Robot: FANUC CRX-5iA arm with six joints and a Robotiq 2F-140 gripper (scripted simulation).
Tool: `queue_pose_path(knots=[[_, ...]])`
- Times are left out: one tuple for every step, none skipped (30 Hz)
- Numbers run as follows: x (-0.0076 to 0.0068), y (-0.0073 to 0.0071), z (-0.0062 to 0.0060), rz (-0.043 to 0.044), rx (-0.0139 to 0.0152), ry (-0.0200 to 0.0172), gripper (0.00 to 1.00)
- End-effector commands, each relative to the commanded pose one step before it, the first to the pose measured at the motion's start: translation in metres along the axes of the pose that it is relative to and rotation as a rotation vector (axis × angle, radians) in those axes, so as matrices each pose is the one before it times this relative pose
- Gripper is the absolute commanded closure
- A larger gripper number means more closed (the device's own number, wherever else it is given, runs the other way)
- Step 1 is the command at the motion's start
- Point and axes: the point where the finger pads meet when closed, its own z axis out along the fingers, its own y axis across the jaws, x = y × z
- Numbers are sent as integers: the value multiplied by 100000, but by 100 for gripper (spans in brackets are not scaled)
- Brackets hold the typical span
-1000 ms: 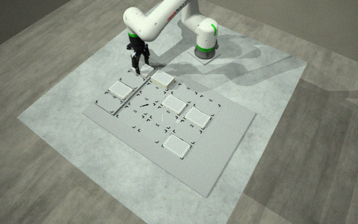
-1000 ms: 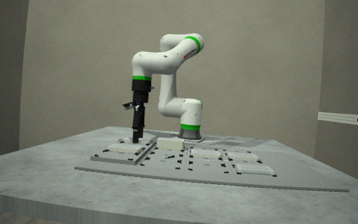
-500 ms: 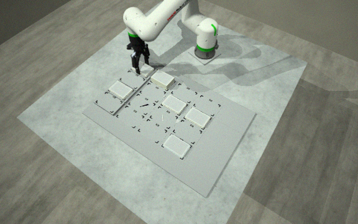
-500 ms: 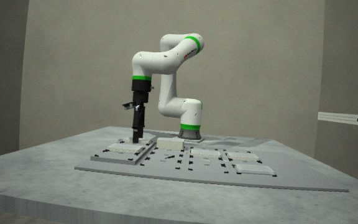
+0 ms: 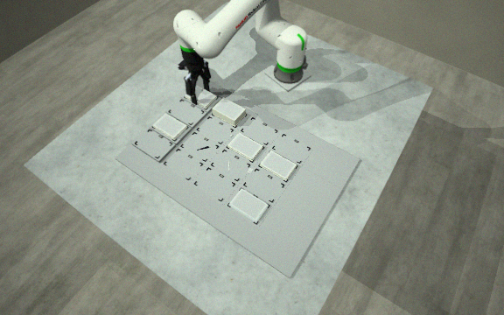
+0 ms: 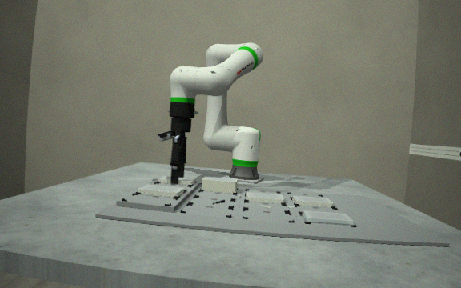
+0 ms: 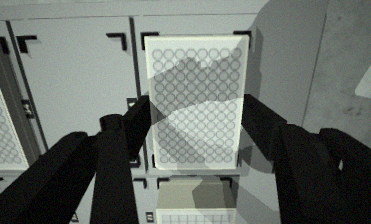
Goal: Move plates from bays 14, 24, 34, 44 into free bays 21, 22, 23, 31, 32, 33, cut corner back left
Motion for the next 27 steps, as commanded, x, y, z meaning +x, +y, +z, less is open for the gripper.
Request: queue_pose_path(knots=[[35,-48,-69,-18,128,96,40],[0,0,0,0,0,0,40],[0,0,0,0,0,0,40],[0,0,0,0,0,0,40],[0,0,0,0,0,0,40],[0,0,0,0,0,0,40],[0,0,0,0,0,0,40],[0,0,0,0,0,0,40],[0,0,0,0,0,0,41],[0,0,0,0,0,0,41],[0,0,0,0,0,0,41],[0,0,0,0,0,0,41],[0,0,0,0,0,0,41],[0,0,0,0,0,0,41],[0,0,0,0,0,0,41],[0,0,0,0,0,0,41],[0,0,0,0,0,0,41],[0,0,0,0,0,0,41],[0,0,0,0,0,0,41],[0,0,0,0,0,0,41],[0,0,0,0,0,0,41],[0,0,0,0,0,0,41],[0,0,0,0,0,0,41],[0,0,0,0,0,0,41],[0,0,0,0,0,0,41],[0,0,0,0,0,0,41],[0,0,0,0,0,0,42]])
